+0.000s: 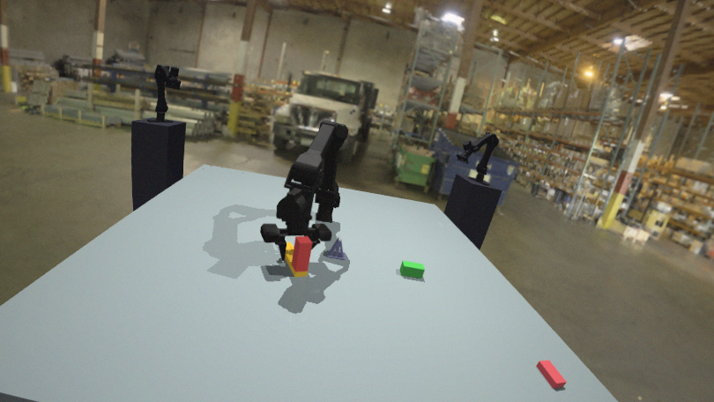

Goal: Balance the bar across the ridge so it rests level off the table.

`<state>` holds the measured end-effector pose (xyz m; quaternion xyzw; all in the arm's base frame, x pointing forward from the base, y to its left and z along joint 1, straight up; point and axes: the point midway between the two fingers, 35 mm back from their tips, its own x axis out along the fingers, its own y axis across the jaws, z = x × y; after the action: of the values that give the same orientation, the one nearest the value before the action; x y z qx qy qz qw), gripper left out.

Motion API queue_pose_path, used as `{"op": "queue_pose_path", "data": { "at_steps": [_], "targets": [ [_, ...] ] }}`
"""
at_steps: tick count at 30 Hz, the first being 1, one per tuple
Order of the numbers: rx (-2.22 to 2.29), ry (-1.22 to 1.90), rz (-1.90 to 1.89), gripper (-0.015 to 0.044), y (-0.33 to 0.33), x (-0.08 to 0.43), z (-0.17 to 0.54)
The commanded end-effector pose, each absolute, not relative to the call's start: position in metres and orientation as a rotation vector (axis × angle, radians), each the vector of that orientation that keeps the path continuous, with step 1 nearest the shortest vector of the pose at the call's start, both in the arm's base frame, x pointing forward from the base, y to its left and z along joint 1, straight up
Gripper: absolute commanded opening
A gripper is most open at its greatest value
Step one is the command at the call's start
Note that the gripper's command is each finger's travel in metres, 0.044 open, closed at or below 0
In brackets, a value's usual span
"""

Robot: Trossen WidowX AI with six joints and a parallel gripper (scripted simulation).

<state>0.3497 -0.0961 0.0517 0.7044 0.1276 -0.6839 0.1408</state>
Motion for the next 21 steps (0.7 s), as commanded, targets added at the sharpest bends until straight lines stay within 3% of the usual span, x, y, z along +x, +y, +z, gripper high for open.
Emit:
{"op": "queue_pose_path", "data": {
  "at_steps": [1,10,14,21],
  "targets": [
    [2.034,0.368,-1.975,0.0184,-0.096,0.35,0.052],
    [2.034,0.368,-1.975,0.0104,-0.096,0.35,0.052],
    [2.034,0.368,-1.975,0.0,-0.096,0.351,0.058],
    [2.036,0.368,-1.975,0.0,-0.097,0.353,0.076]
  ]
}}
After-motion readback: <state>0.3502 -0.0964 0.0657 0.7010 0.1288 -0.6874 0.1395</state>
